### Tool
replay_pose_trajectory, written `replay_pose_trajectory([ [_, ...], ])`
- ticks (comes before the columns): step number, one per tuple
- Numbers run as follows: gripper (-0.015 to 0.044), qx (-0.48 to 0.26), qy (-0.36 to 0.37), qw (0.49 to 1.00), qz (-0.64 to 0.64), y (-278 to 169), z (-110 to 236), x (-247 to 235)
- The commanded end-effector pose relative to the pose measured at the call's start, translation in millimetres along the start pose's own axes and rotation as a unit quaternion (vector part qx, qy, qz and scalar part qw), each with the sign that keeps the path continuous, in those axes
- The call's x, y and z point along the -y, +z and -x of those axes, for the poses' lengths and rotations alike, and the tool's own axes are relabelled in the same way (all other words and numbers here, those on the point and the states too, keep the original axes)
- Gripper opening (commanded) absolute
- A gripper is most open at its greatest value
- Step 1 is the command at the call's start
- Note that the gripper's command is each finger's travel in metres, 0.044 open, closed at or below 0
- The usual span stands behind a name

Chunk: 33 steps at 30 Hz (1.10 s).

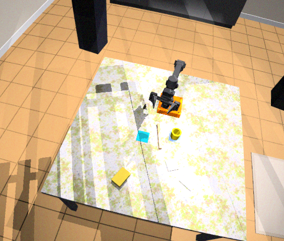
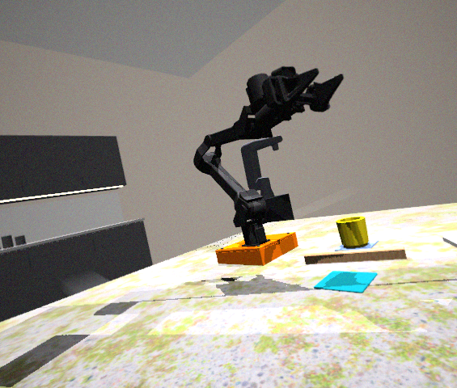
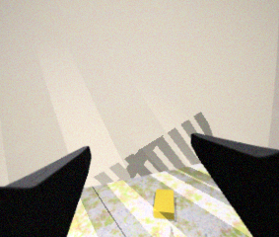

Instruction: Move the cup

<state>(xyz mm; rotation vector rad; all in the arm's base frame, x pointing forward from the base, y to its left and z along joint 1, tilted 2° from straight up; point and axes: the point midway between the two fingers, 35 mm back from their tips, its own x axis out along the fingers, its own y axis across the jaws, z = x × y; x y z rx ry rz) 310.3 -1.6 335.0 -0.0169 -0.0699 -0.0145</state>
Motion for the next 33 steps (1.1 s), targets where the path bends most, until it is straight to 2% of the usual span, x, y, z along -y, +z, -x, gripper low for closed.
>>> replay_pose_trajectory([
  [1, 0.0374, -0.009, 0.003, 1.0, -0.008, -4, -1, -2],
  [2, 0.0348, -0.036, 0.012, 0.999, -0.031, -14, -5, -8],
  [4, 0.0295, -0.138, 0.033, 0.983, -0.112, -55, -14, -31],
  [6, 0.0243, -0.254, 0.035, 0.948, -0.19, -98, -13, -56],
  [9, 0.0167, -0.387, 0.005, 0.884, -0.263, -147, 3, -84],
  [12, 0.0167, -0.507, -0.057, 0.803, -0.308, -188, 31, -107],
  [16, 0.0167, -0.62, -0.176, 0.693, -0.322, -224, 78, -125],
  [18, 0.0167, -0.658, -0.25, 0.638, -0.312, -236, 104, -129],
  [20, 0.0167, -0.674, -0.298, 0.606, -0.301, -240, 120, -130],
  [33, 0.0167, -0.675, -0.303, 0.603, -0.3, -243, 126, -132],
])
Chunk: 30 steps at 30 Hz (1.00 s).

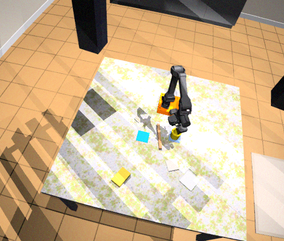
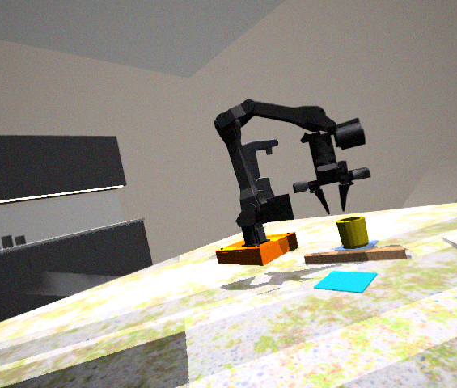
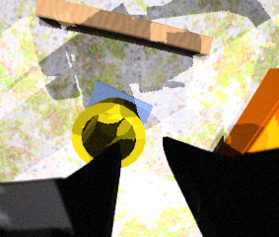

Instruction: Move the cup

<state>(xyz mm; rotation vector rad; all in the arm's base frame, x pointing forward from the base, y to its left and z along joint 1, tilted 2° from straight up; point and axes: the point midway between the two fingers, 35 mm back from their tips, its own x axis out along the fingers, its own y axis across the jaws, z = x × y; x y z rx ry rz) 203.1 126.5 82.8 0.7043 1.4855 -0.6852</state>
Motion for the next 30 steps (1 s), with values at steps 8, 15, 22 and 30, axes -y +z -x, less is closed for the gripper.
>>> replay_pose_trajectory([
  [8, 0.0167, -0.002, -0.001, 1.0, -0.004, -1, -14, -2],
  [15, 0.0167, -0.002, -0.001, 1.0, -0.004, -1, -25, -2],
  [22, 0.0167, -0.002, -0.001, 1.0, -0.004, -2, -37, -2],
  [30, 0.0167, -0.002, -0.001, 1.0, -0.004, -2, -49, -1],
])
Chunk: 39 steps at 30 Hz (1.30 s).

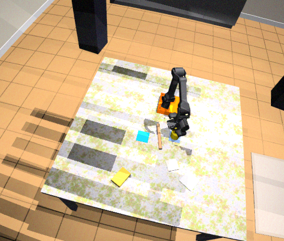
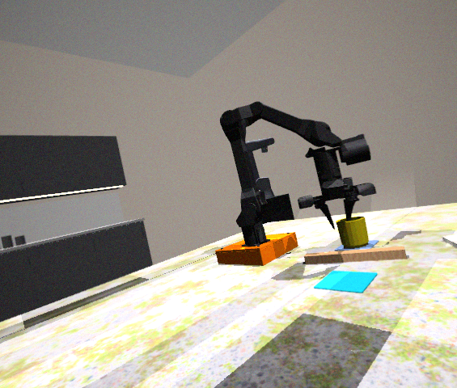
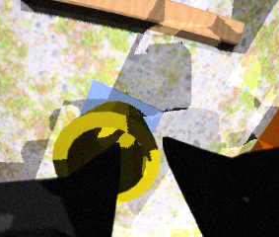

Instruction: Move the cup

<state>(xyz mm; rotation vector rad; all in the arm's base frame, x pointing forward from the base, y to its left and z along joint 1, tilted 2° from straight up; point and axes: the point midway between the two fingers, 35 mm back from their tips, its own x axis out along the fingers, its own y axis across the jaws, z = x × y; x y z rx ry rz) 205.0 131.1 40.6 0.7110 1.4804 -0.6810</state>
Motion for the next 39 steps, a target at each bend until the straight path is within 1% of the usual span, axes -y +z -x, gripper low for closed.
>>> replay_pose_trajectory([
  [1, 0.0167, -0.002, -0.005, 1.0, -0.003, -1, -9, 4],
  [9, 0.0167, -0.002, -0.006, 1.0, -0.003, -2, -20, 6],
  [17, 0.0167, -0.002, -0.006, 1.0, -0.003, -2, -20, 6],
  [39, 0.002, 0.0, -0.003, 1.0, 0.0, -1, -18, 4],
])
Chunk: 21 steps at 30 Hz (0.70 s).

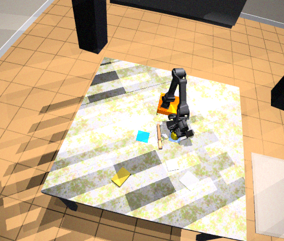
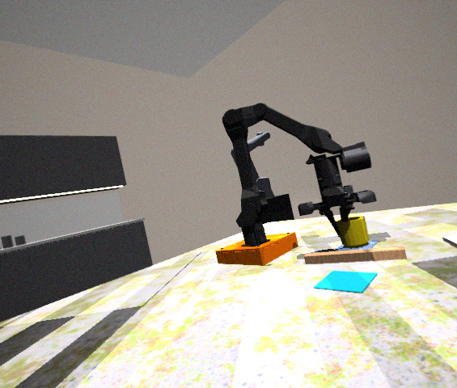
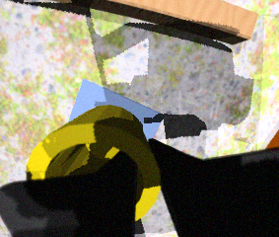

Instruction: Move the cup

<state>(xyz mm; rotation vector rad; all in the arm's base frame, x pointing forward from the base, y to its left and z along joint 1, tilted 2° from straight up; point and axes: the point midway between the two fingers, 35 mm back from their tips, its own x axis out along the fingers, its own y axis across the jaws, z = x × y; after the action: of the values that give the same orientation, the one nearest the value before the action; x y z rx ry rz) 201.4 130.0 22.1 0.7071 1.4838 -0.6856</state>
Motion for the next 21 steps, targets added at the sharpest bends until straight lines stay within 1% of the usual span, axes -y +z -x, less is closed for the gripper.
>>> replay_pose_trajectory([
  [1, 0.0013, 0.0, 0.0, 1.0, 0.0, 0, 0, 0],
  [2, 0.0, 0.0, 0.0, 1.0, 0.0, 0, 0, 0],
  [7, 0.0, 0.0, 0.0, 1.0, -0.001, 0, 8, -1],
  [17, 0.0, -0.002, -0.002, 1.0, -0.003, 0, 44, 2],
  [21, 0.0, -0.002, -0.002, 1.0, -0.003, 1, 47, 3],
])
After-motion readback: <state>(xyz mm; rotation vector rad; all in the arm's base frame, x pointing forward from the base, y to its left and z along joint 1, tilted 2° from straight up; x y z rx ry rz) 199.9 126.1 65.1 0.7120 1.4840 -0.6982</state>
